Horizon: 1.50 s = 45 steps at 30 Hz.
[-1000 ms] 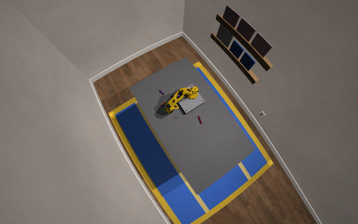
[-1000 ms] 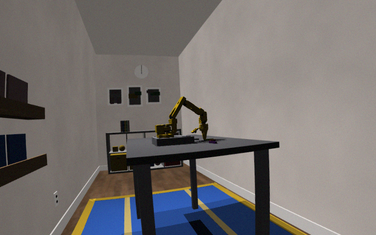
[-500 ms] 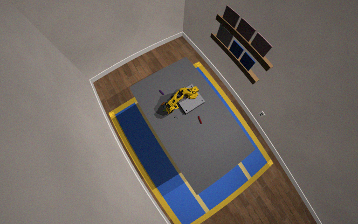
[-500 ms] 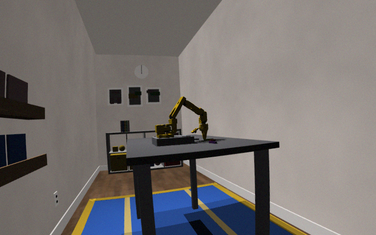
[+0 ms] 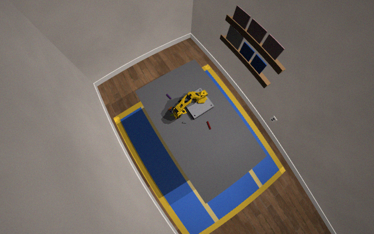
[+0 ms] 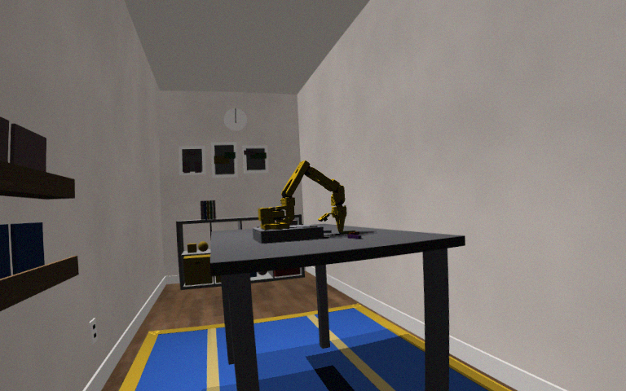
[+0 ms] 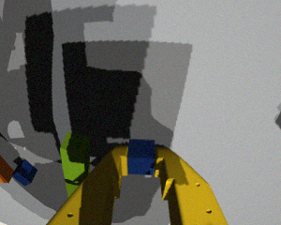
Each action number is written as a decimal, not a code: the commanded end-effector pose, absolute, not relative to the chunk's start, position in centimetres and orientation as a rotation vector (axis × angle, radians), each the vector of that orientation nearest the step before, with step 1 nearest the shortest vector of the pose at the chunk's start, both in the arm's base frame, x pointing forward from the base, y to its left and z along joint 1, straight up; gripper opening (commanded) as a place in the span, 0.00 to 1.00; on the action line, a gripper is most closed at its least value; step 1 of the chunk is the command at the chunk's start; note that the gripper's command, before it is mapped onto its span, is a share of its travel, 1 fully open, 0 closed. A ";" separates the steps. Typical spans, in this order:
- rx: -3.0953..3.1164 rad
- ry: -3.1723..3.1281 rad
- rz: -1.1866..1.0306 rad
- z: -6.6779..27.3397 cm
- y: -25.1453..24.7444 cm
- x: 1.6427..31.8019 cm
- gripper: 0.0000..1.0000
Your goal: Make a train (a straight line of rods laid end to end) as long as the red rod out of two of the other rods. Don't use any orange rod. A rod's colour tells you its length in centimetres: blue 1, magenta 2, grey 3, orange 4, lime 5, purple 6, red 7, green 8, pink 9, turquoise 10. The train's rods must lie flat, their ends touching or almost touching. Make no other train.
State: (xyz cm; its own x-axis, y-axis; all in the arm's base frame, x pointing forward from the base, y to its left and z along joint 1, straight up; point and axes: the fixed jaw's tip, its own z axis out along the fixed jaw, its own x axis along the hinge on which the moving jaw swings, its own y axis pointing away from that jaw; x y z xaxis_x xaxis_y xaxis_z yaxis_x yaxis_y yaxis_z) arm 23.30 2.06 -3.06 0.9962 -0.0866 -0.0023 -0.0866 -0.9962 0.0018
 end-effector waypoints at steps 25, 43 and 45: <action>3.135 -0.131 -0.031 0.2 2.3 23.1 0.00; 3.117 -0.362 -0.030 0.2 0.7 23.1 0.00; 3.111 -0.408 -0.030 0.2 0.3 23.1 0.00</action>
State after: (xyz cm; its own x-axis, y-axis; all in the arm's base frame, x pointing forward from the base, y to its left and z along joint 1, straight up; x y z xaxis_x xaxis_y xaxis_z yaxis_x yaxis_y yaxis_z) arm 22.89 0.88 -0.27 0.9785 -0.2031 -0.0352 -0.2029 -0.9791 0.0113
